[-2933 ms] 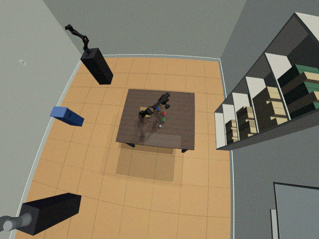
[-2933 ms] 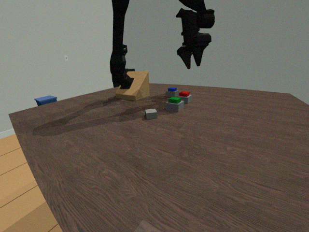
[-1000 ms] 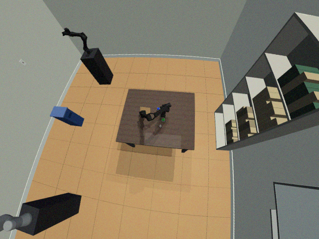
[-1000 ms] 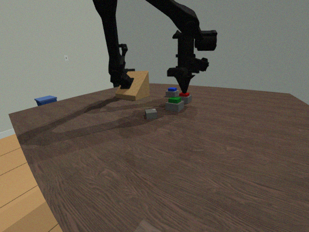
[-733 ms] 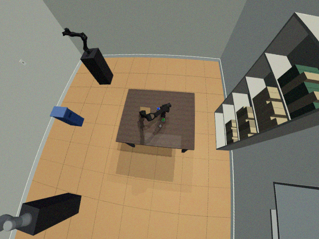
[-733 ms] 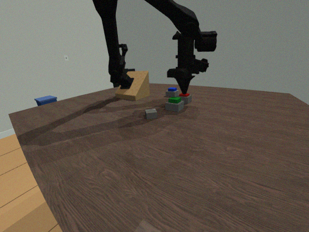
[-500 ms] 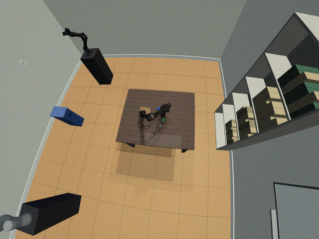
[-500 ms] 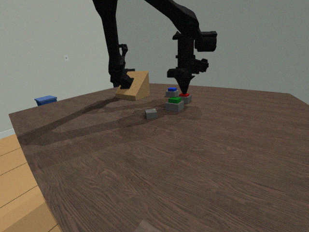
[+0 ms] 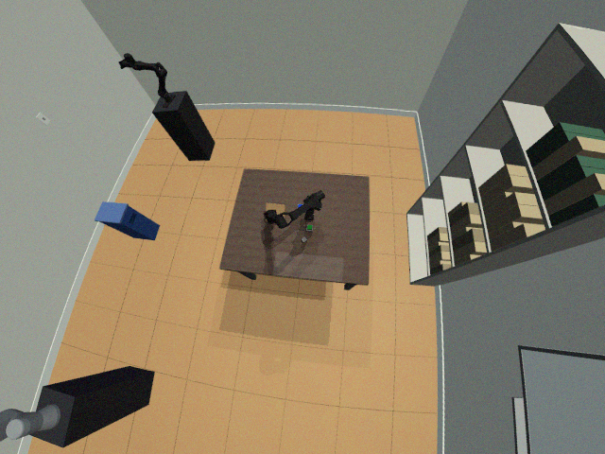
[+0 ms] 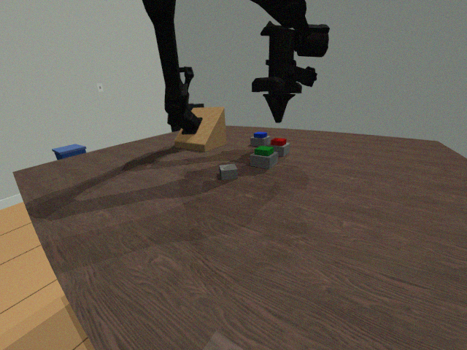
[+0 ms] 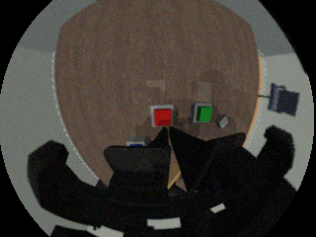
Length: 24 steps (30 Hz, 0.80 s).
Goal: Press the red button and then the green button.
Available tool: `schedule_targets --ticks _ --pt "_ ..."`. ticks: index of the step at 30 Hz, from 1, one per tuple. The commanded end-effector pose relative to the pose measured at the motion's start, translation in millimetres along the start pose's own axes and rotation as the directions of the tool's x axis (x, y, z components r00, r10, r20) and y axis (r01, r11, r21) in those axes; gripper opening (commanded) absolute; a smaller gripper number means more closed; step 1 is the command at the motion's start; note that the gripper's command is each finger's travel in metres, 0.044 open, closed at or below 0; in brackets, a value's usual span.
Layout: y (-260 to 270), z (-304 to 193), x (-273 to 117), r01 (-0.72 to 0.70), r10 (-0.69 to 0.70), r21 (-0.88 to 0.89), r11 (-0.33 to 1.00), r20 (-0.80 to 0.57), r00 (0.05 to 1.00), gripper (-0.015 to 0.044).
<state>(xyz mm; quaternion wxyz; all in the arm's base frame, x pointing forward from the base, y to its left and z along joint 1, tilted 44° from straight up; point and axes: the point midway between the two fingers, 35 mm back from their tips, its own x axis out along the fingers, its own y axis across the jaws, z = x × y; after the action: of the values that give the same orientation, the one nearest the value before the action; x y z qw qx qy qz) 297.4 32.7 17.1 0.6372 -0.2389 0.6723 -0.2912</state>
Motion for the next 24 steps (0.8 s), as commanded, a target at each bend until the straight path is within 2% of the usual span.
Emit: schedule_targets --ticks 1,5,11,19,24 --pt "2 0 -39 -0.009 0.009 0.002 1.000 0.015 1.000 0.0020" --pt "-1 0 -42 -0.009 0.009 0.002 1.000 0.015 1.000 0.0020" --pt "-93 4 -41 -0.005 0.005 0.002 1.000 0.015 1.000 0.0020" --pt "-96 3 -39 -0.004 0.004 0.002 1.000 0.015 1.000 0.0020" --pt "-96 5 13 -0.003 0.003 0.003 1.000 0.015 1.000 0.0020"
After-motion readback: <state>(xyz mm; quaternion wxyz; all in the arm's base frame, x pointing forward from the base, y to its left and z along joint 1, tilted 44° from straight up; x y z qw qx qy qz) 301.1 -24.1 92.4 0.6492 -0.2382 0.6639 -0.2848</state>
